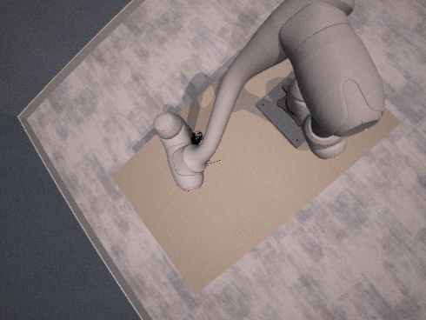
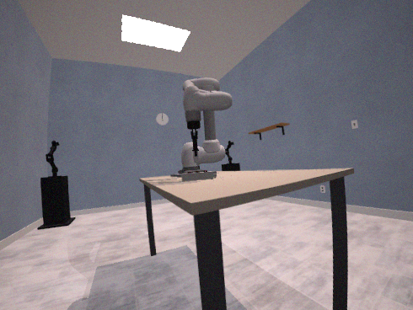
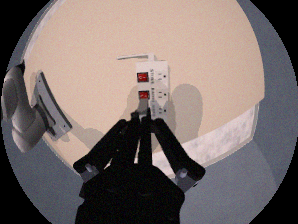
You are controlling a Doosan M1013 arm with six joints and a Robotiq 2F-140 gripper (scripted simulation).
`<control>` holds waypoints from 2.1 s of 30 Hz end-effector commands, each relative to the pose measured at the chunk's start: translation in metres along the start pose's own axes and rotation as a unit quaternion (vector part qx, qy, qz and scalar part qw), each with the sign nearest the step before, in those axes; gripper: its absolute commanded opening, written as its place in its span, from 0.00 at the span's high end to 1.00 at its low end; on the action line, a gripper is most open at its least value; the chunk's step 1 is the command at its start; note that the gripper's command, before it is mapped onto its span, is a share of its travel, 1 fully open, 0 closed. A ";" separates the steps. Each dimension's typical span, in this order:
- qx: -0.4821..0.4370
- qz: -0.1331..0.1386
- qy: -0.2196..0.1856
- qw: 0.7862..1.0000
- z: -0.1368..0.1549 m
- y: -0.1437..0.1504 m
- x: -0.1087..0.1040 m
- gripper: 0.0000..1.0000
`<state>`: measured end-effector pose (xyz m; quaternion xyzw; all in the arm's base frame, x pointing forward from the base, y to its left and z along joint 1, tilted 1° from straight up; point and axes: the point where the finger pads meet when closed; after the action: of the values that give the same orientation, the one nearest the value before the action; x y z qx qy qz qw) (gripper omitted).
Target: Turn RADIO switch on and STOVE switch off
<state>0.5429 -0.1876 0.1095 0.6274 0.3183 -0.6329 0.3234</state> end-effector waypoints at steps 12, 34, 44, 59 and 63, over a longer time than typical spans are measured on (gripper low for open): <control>0.000 0.000 0.000 1.000 0.000 0.000 0.000 1.00; 0.000 0.000 0.000 1.000 0.000 0.000 0.000 1.00; 0.000 0.000 0.000 1.000 0.000 0.000 0.006 1.00; 0.000 0.000 0.000 1.000 0.000 0.001 0.021 1.00; 0.000 0.000 0.000 1.000 0.000 0.001 0.027 1.00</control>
<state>0.5440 -0.1883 0.0851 0.6274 0.3184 -0.6328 0.3234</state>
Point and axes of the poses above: the point where the finger pads meet when closed, its own x axis out along the fingers, its own y axis across the jaws, z = x × y, and after that the axes turned 11 degrees about x, right-handed
